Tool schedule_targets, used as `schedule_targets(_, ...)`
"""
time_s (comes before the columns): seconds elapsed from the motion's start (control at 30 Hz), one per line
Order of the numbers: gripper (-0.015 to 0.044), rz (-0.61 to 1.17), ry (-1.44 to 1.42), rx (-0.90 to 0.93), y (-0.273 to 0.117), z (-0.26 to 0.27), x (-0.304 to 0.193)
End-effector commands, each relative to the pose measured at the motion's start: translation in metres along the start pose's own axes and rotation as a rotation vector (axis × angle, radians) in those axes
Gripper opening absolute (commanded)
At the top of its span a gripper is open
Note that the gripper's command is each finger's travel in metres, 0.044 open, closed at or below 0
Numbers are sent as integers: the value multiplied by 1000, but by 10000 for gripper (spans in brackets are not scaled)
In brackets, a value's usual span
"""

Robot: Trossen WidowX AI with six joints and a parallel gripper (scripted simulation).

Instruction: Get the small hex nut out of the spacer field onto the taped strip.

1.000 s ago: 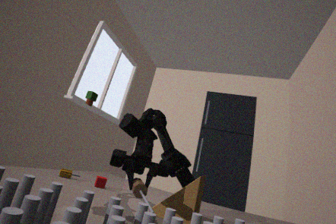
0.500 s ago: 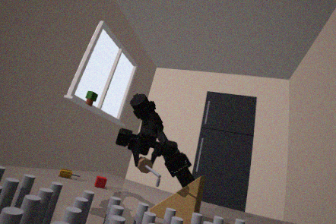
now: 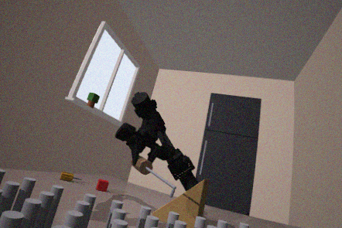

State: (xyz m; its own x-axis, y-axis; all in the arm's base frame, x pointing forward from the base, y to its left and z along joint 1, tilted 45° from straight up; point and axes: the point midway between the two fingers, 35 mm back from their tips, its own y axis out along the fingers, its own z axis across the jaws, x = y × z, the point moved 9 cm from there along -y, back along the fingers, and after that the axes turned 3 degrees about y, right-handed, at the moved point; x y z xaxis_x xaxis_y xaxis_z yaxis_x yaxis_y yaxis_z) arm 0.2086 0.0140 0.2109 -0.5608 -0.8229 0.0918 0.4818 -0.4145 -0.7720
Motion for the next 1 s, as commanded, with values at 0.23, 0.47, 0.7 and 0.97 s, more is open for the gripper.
schedule_targets(0.23,0,-66,-336,20,-4,14,-2)
schedule_targets(0.47,0,-112,-571,14,-6,21,-4)
schedule_targets(0.7,0,-160,-790,5,-9,29,-5)
schedule_targets(0.97,0,-214,-1047,-19,-12,37,-6)
